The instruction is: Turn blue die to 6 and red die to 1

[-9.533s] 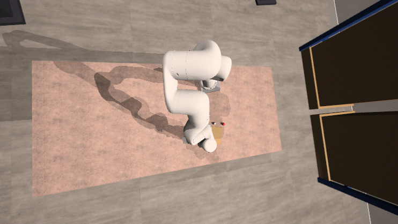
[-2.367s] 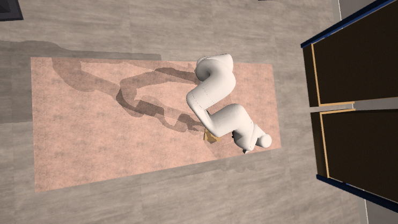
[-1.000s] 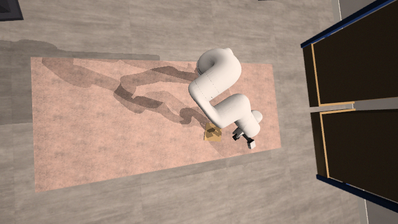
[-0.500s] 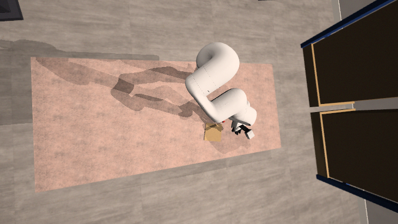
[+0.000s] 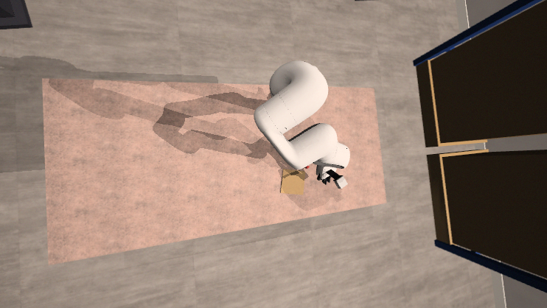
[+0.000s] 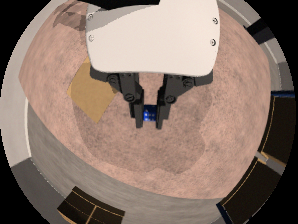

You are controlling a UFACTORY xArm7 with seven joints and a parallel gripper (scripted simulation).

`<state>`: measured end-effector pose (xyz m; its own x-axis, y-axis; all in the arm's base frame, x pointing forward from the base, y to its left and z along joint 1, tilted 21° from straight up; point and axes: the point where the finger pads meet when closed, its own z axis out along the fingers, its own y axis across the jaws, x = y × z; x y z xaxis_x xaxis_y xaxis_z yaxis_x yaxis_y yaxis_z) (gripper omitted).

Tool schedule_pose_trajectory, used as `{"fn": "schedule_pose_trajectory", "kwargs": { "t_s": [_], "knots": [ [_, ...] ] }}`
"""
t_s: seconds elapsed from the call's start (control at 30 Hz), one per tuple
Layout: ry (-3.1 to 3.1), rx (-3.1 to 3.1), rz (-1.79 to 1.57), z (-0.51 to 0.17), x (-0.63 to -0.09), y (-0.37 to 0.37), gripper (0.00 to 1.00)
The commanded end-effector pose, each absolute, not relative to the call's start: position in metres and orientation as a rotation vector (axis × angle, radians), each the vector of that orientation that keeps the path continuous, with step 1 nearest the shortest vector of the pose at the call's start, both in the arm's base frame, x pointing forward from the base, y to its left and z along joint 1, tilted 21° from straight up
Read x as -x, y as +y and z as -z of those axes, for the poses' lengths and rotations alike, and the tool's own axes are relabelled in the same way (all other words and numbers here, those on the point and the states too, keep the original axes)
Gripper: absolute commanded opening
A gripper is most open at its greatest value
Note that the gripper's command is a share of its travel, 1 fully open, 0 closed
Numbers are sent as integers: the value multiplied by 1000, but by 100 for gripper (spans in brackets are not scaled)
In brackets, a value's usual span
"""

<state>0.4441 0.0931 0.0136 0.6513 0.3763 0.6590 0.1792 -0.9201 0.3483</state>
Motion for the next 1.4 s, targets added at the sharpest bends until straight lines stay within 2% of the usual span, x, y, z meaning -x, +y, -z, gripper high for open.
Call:
{"fn": "schedule_pose_trajectory", "kwargs": {
  "t_s": [0.0, 0.57, 1.37],
  "knots": [
    [451, -2618, -1134, -3, -445, 90, 11],
    [451, -2618, -1134, 45, -444, 71, 11],
    [451, -2618, -1134, 51, -444, 69, 11]
  ]
}}
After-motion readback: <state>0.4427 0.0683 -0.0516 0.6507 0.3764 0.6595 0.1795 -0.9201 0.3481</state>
